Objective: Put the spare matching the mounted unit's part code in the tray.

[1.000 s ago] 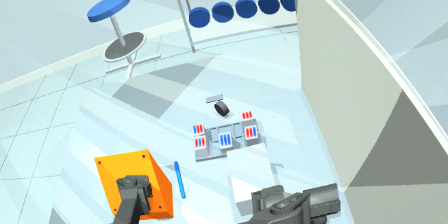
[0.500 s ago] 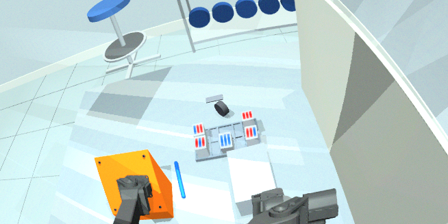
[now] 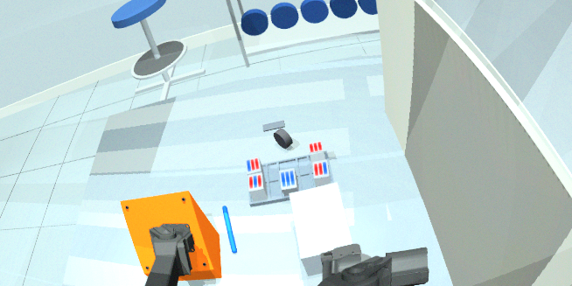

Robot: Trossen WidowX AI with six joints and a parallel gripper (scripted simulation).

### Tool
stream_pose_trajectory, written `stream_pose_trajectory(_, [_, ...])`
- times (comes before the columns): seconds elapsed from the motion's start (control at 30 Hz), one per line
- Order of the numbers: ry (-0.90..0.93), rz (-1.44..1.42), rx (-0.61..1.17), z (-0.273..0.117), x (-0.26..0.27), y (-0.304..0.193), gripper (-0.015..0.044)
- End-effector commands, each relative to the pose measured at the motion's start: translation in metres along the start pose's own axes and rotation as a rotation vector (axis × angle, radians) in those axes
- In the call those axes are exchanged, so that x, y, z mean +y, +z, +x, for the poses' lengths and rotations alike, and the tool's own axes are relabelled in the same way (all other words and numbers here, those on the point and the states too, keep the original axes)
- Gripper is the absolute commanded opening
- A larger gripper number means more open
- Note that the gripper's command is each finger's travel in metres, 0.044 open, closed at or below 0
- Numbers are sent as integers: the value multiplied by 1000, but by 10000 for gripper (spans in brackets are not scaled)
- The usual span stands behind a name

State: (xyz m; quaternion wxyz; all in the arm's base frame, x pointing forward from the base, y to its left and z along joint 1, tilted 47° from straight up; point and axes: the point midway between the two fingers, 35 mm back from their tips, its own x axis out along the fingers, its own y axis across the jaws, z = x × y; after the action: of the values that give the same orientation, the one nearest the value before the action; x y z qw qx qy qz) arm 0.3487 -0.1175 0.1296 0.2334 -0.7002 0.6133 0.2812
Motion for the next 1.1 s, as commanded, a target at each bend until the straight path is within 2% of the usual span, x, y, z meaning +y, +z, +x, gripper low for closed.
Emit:
stream_pose_trajectory(0.0, [-1,-3,2,3,1,0,0])
stream_pose_trajectory(0.83, [0,-4,10,23,5,-2,0])
stream_pose_trajectory(1.07, [1,0,9,21,5,-2,184])
